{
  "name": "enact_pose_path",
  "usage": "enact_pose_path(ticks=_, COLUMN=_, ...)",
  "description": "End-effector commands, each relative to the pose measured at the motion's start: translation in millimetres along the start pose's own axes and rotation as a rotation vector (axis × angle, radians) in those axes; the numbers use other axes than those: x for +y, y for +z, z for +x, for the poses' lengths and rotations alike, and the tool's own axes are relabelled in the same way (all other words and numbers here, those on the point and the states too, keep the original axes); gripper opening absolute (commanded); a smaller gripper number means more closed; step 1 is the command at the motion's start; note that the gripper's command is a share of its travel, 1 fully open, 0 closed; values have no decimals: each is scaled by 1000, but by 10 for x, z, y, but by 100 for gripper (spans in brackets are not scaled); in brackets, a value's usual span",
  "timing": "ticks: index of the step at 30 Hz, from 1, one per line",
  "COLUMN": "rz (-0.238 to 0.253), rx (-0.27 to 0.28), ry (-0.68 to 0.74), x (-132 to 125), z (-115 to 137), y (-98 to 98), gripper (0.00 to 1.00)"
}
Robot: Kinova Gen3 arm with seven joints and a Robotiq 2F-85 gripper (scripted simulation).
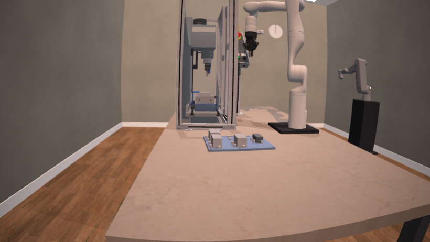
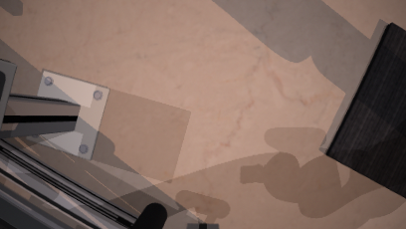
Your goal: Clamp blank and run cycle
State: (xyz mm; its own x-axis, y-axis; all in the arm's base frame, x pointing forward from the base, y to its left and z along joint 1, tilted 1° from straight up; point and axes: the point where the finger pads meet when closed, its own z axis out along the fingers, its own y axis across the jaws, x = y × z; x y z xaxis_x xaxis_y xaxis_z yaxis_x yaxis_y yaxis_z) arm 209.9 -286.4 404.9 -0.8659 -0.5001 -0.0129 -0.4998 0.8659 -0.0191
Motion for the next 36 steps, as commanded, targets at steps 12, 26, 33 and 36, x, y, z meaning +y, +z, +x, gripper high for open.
enact_pose_path(ticks=12, rz=-5, rx=5, ry=179, x=-2, z=-2, y=-3, gripper=10)
enact_pose_path(ticks=26, rz=-4, rx=6, ry=271, x=-2, z=-2, y=-3, gripper=10)
enact_pose_path(ticks=33, rz=-4, rx=6, ry=472, x=-2, z=-2, y=-3, gripper=10)
enact_pose_path(ticks=36, rz=-4, rx=6, ry=472, x=-2, z=-2, y=-3, gripper=10)
